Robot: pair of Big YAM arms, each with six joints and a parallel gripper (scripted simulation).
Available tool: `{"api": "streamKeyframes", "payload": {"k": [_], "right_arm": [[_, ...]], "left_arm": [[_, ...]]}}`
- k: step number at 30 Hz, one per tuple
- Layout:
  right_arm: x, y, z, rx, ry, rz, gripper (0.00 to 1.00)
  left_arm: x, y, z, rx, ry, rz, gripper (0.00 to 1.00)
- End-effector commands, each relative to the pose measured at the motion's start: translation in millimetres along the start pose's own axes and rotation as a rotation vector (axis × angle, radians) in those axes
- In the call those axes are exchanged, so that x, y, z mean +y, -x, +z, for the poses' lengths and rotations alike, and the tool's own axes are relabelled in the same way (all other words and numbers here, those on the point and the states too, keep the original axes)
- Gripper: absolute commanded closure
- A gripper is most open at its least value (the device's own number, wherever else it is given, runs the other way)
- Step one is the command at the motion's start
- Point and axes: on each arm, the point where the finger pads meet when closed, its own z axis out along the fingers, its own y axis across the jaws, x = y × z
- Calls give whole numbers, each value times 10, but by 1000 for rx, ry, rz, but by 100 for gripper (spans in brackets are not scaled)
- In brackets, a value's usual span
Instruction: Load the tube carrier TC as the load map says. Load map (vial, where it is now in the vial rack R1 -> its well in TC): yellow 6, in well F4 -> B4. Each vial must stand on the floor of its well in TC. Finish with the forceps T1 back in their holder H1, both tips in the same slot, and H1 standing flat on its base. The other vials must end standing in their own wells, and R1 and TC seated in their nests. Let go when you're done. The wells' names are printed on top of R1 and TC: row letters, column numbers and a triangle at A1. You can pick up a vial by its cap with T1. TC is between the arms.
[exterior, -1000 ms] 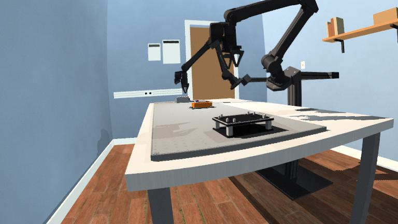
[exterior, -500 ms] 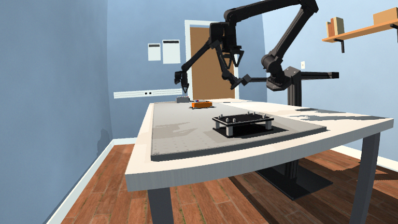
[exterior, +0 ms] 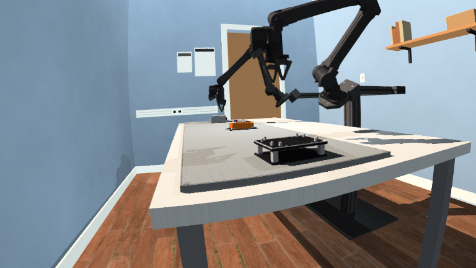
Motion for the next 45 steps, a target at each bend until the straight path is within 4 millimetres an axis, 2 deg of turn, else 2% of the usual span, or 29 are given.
{"api": "streamKeyframes", "payload": {"k": [1, 3, 6, 12, 19, 20, 23, 45], "right_arm": [[-61, 109, -82, -28, -10, 6, 93], [-61, 109, -82, -28, -10, 6, 93], [-78, 101, -183, -35, -12, 7, 93], [-85, 222, -312, -61, -15, 13, 93], [-82, 218, -339, -58, -14, 14, 93], [-59, 205, -278, -43, -9, 8, 93], [-87, 219, -383, -61, -15, 15, 93], [-88, 215, -540, -62, -15, 16, 93]], "left_arm": [[15, 101, -87, -24, -3, -21, 0], [15, 101, -87, -24, -3, -21, 0], [15, 101, -87, -24, -3, -21, 0], [15, 101, -87, -24, -3, -21, 0], [15, 101, -87, -24, -3, -21, 0], [15, 101, -87, -24, -3, -21, 0], [15, 101, -87, -24, -3, -21, 0], [15, 101, -87, -24, -3, -21, 0]]}}
